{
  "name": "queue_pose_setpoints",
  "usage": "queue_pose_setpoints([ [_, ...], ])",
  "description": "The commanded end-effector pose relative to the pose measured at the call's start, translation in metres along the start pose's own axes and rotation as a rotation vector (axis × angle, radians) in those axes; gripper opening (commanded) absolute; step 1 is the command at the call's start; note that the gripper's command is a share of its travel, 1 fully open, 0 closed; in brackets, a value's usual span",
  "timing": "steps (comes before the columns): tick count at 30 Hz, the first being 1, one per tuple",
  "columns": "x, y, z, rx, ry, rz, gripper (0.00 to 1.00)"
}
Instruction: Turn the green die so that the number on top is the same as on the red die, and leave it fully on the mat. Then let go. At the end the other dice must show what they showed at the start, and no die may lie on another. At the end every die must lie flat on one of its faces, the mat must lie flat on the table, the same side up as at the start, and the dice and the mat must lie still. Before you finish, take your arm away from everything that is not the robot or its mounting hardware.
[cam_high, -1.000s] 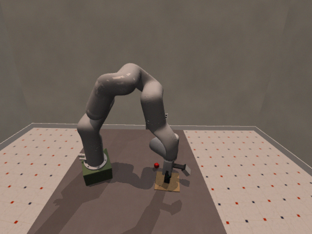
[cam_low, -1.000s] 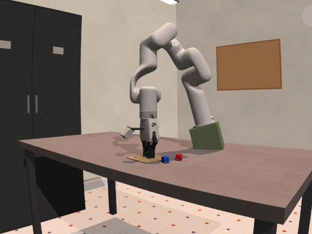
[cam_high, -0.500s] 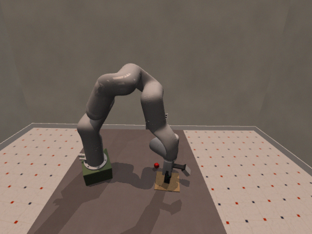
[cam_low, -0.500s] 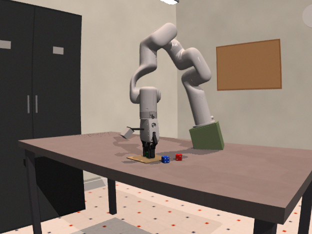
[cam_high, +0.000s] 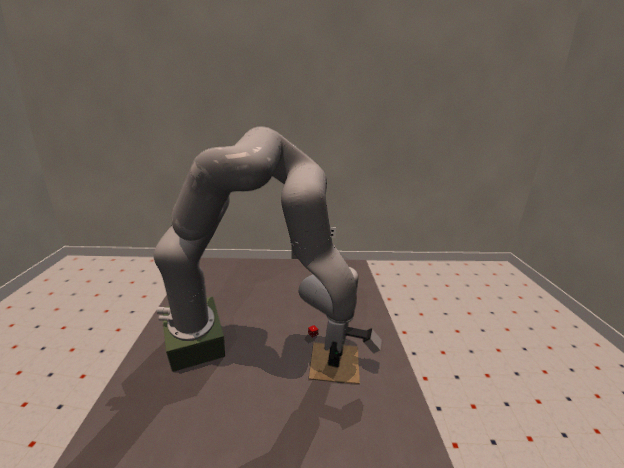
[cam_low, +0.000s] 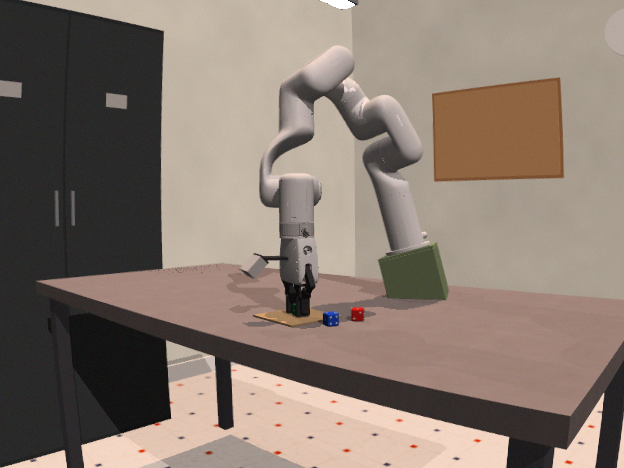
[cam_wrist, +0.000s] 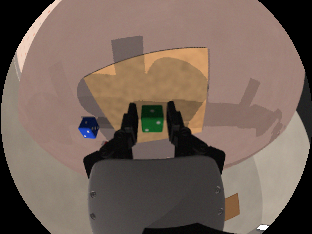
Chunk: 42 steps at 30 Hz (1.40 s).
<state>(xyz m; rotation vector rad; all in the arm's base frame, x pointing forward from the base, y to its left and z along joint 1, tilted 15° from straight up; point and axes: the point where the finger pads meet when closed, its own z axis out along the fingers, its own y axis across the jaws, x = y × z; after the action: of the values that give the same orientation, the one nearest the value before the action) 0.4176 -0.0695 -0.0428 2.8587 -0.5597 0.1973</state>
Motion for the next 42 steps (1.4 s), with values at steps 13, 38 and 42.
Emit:
queue_pose_setpoints([
  [13, 0.0013, -0.0004, -0.0009, 0.001, 0.003, 0.0, 0.21],
  [38, 0.0013, -0.0004, -0.0009, 0.001, 0.003, 0.0, 0.21],
  [42, 0.0014, -0.0004, -0.0022, 0.001, 0.003, 0.0, 0.21],
])
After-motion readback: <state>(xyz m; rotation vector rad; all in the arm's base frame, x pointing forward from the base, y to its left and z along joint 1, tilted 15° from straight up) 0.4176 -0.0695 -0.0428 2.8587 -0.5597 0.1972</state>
